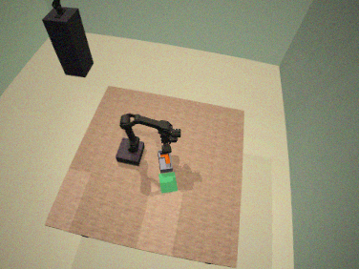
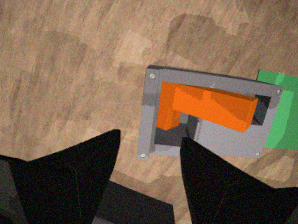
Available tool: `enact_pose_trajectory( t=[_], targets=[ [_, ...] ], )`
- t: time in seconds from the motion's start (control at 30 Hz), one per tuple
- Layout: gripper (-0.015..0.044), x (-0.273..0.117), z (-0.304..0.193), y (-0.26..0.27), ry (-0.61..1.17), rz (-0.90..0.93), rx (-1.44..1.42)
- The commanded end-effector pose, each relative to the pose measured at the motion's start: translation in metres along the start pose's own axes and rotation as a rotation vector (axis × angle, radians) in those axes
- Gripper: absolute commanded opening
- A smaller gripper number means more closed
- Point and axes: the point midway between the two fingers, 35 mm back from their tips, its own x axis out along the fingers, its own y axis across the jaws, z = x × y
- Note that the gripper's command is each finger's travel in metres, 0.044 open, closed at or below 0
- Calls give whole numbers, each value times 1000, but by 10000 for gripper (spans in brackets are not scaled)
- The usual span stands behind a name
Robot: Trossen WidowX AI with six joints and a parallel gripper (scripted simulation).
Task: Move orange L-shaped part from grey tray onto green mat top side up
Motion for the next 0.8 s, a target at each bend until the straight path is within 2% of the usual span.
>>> enact_pose_trajectory(
  t=[0.0, 0.1, 0.23, 0.63, 0.77],
  targets=[
    [180, 0, 1, 0, -3, 0, 0],
    [180, 0, 1, 0, -3, 0, 0],
    [280, 0, 3, -9, -1, -2, 189],
    [280, -1, 9, -73, 8, -17, 1492],
    [280, -1, 9, -77, 8, -18, 1566]
  ],
)
